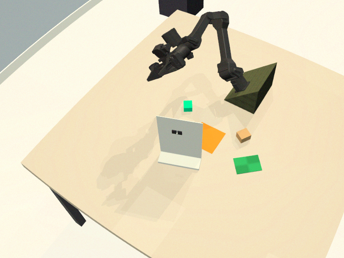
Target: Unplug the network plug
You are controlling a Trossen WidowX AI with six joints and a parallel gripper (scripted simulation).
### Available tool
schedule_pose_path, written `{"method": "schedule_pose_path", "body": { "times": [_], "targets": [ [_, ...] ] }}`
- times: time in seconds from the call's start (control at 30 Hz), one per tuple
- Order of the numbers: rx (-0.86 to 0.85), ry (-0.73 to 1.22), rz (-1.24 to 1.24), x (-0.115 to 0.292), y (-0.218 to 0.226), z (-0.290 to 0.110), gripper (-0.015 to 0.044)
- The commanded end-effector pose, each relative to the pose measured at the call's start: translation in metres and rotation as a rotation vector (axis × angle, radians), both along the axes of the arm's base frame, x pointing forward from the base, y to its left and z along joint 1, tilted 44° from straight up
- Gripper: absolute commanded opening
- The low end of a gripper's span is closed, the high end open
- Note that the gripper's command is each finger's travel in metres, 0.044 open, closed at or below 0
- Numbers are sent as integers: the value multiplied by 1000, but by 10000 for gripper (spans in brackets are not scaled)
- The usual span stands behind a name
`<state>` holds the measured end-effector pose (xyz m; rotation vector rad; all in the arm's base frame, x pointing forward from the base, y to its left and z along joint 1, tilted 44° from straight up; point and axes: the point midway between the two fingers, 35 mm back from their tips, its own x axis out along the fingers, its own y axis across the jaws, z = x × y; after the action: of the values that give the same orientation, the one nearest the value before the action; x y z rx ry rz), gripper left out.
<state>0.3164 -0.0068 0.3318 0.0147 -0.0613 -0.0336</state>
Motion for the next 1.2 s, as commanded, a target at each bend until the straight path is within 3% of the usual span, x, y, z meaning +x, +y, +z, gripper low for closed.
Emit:
{"method": "schedule_pose_path", "body": {
  "times": [0.0,0.3,0.83,1.03,1.17],
  "targets": [
    [2,4,2,0,0,-1,374],
    [121,192,95,2,-10,-55,156],
    [539,513,232,-26,-22,-141,156],
    [743,595,273,-43,-22,-162,156],
    [767,603,277,-45,-22,-164,156]
  ]
}}
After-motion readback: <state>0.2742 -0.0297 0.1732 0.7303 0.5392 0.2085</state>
